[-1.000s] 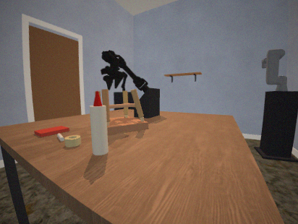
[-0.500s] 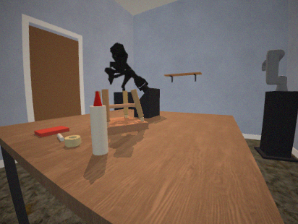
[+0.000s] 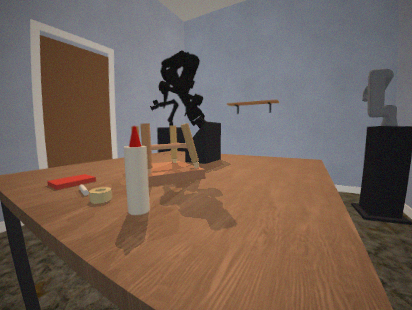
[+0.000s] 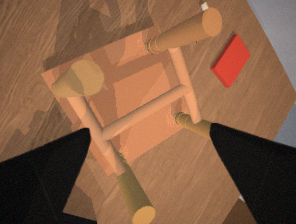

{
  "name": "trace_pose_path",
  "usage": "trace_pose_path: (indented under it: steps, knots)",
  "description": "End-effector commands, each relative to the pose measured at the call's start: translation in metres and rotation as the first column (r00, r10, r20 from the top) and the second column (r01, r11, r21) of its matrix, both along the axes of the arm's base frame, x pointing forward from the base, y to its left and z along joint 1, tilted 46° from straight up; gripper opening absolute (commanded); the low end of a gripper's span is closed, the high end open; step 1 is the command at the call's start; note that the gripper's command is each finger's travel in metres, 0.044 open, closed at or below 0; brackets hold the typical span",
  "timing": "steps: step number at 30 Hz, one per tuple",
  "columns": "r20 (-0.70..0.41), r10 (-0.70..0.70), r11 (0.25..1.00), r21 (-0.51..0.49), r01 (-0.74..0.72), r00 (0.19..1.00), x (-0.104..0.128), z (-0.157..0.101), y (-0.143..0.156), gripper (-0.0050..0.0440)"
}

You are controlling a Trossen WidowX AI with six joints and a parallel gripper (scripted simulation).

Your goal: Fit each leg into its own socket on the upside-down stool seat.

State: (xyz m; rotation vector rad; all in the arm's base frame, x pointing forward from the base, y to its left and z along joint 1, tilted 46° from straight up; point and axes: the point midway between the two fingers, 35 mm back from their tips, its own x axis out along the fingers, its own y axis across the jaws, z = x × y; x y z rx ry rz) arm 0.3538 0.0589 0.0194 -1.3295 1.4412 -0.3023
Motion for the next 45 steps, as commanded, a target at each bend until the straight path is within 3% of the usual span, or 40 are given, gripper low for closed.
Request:
trace_pose_path:
  steps: [1,7,17,45]
  knots:
    - [-0.103,0.109,0.991,-0.068,-0.116,0.989,0.001,-0.016,0.023,0.044]
    - [-0.242,0.228,0.953,-0.142,-0.267,0.943,-0.002,-0.037,0.051,0.044]
    - [-0.255,0.238,0.948,-0.148,-0.281,0.937,-0.003,-0.039,0.054,0.044]
    - [-0.29,0.199,0.967,-0.1,-0.236,0.936,-0.003,-0.064,0.026,0.044]
